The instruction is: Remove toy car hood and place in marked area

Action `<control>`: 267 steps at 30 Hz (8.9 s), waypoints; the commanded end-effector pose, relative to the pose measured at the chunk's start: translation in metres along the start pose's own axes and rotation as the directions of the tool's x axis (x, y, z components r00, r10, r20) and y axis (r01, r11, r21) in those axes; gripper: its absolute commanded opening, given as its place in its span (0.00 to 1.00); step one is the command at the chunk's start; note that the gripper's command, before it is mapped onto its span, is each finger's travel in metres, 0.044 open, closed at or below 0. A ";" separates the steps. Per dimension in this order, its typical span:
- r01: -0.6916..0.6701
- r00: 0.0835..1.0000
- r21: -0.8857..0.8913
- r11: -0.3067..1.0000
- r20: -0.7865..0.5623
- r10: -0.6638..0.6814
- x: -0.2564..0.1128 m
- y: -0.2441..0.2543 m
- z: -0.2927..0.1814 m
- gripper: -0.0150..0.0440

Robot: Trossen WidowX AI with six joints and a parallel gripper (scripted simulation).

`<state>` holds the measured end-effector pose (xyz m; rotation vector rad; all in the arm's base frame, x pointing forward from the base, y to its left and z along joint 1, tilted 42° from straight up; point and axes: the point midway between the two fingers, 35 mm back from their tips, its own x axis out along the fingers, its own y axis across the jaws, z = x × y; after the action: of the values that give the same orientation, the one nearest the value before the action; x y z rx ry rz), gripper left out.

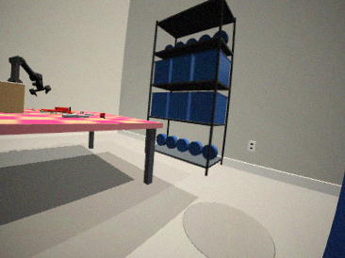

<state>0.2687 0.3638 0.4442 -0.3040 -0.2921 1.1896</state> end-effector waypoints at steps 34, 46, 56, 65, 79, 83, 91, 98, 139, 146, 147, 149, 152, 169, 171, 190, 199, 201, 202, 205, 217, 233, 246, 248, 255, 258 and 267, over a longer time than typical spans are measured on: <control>0.555 0.639 0.631 0.543 -0.741 0.208 -0.208 -0.073 -0.345 1.00; 0.764 0.603 0.644 -0.037 -0.692 0.396 -0.322 -0.041 -0.394 1.00; 0.767 0.607 0.637 -0.074 -0.685 0.403 -0.327 -0.037 -0.396 1.00; 0.767 0.607 0.637 -0.074 -0.685 0.403 -0.324 -0.035 -0.400 1.00; 0.767 0.607 0.637 -0.074 -0.685 0.403 -0.318 -0.032 -0.406 1.00; 0.767 0.607 0.637 -0.074 -0.685 0.403 -0.317 -0.031 -0.408 1.00; 0.767 0.607 0.637 -0.074 -0.685 0.403 -0.313 -0.029 -0.411 1.00; 0.767 0.607 0.637 -0.074 -0.685 0.403 -0.311 -0.027 -0.414 1.00; 0.766 0.609 0.639 -0.075 -0.683 0.403 -0.295 -0.015 -0.431 1.00; 0.766 0.609 0.639 -0.075 -0.683 0.403 -0.293 -0.014 -0.432 1.00; 0.766 0.609 0.639 -0.075 -0.683 0.403 -0.293 -0.014 -0.432 1.00; 0.766 0.609 0.639 -0.075 -0.683 0.403 -0.292 -0.014 -0.433 1.00; 0.766 0.609 0.639 -0.075 -0.683 0.403 -0.291 -0.013 -0.434 1.00; 0.765 0.610 0.639 -0.075 -0.683 0.403 -0.286 -0.010 -0.440 1.00; 0.765 0.610 0.639 -0.075 -0.682 0.403 -0.286 -0.009 -0.440 1.00; 0.764 0.609 0.641 -0.066 -0.685 0.399 -0.283 -0.009 -0.442 0.80; 0.765 0.609 0.641 -0.065 -0.685 0.399 -0.284 -0.010 -0.441 0.53; 0.765 0.609 0.641 -0.065 -0.686 0.399 -0.285 -0.011 -0.440 0.44; 0.765 0.609 0.641 -0.065 -0.686 0.399 -0.286 -0.011 -0.439 0.40; 0.765 0.609 0.641 -0.065 -0.686 0.399 -0.287 -0.012 -0.438 0.26; 0.766 0.608 0.640 -0.065 -0.686 0.399 -0.292 -0.015 -0.433 0.25; 0.766 0.607 0.639 -0.065 -0.687 0.399 -0.298 -0.019 -0.426 0.25; 0.767 0.606 0.639 -0.065 -0.688 0.399 -0.306 -0.024 -0.418 0.25; 0.767 0.606 0.638 -0.064 -0.688 0.399 -0.310 -0.027 -0.413 0.25; 0.768 0.605 0.638 -0.064 -0.688 0.400 -0.328 -0.039 -0.393 0.25; 0.768 0.606 0.635 -0.081 -0.681 0.412 -0.326 -0.033 -0.400 0.25; 0.779 0.594 0.623 -0.073 -0.694 0.407 -0.359 -0.037 -0.427 0.25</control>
<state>0.3367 -0.0053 0.0506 0.6531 1.4236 0.4530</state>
